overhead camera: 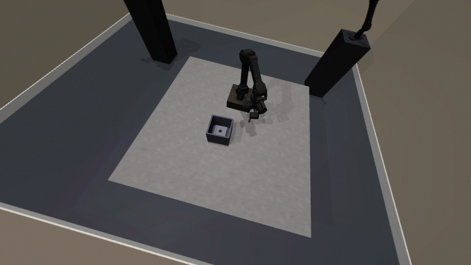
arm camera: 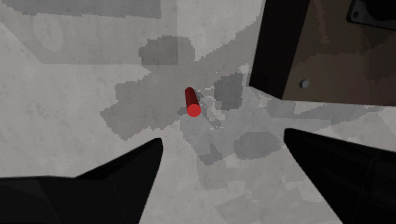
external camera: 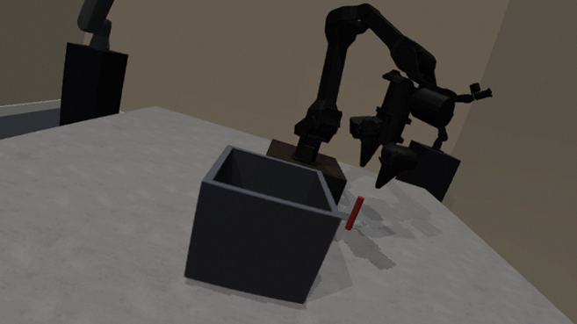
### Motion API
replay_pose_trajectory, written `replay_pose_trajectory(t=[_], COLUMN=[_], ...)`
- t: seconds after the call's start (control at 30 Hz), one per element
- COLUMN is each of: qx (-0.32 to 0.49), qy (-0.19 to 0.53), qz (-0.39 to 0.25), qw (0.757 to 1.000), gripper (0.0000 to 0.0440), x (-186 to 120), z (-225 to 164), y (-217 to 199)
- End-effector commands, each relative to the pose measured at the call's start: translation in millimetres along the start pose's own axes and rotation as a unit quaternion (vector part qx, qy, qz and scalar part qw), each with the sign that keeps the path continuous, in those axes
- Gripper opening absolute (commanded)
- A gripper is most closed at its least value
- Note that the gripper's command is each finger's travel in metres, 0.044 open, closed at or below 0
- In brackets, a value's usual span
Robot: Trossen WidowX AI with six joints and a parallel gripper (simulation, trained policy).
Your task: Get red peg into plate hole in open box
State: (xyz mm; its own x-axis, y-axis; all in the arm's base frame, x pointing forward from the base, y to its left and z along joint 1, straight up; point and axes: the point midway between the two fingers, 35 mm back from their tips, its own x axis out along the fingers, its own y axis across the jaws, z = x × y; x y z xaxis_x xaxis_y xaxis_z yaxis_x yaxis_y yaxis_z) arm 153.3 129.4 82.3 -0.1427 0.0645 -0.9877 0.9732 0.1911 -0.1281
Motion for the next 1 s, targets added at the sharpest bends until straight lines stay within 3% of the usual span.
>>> replay_pose_trajectory(t=[0.0,0.67,0.97], qx=[-0.008,-0.012,-0.023], qy=[-0.015,-0.065,-0.063], qz=[-0.006,0.002,0.013], qw=[1.0,0.998,0.998], gripper=[0.044,0.0396,0.0183], x=[12,75,94], z=[5,22,18], y=[-1,8,20])
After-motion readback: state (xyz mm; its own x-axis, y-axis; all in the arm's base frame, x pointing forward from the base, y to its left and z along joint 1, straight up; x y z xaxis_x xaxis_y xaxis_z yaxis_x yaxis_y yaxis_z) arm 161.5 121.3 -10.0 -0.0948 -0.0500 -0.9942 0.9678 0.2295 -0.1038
